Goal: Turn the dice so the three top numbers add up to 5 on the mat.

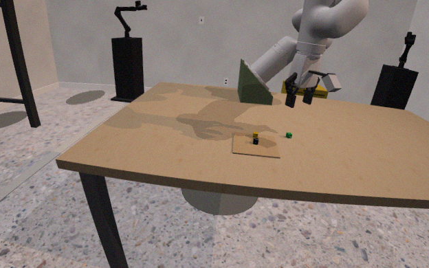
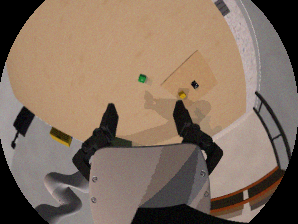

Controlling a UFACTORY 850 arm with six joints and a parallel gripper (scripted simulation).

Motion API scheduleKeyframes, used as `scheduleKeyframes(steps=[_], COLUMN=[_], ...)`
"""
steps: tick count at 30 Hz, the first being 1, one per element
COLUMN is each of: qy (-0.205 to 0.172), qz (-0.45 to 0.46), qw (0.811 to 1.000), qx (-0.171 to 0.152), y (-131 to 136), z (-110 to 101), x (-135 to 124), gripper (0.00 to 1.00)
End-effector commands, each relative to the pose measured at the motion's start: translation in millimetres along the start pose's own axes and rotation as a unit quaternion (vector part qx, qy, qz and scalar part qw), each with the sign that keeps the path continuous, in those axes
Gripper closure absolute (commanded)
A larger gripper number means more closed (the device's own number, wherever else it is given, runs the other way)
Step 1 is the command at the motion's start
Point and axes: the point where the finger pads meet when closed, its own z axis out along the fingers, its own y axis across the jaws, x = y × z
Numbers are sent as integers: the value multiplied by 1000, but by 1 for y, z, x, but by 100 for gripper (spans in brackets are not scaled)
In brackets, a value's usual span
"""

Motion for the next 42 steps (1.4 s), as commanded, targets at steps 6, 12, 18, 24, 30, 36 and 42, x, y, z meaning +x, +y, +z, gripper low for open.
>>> scheduleKeyframes(steps=[6, 12, 18, 24, 30, 36, 42], qy=[8, 8, 7, 7, 7, 6, 6], qz=[-147, -231, -319, -389, -471, -540, -599], qw=[989, 973, 948, 921, 882, 841, 801], qx=[-3, -4, -4, -5, -5, -6, -6], y=[0, 0, -1, -1, -1, -2, -2], z=[4, 7, 10, 13, 16, 19, 21], x=[0, -1, -2, -2, -3, -4, -4], gripper=[0, 0, 0, 0, 0, 0, 0])
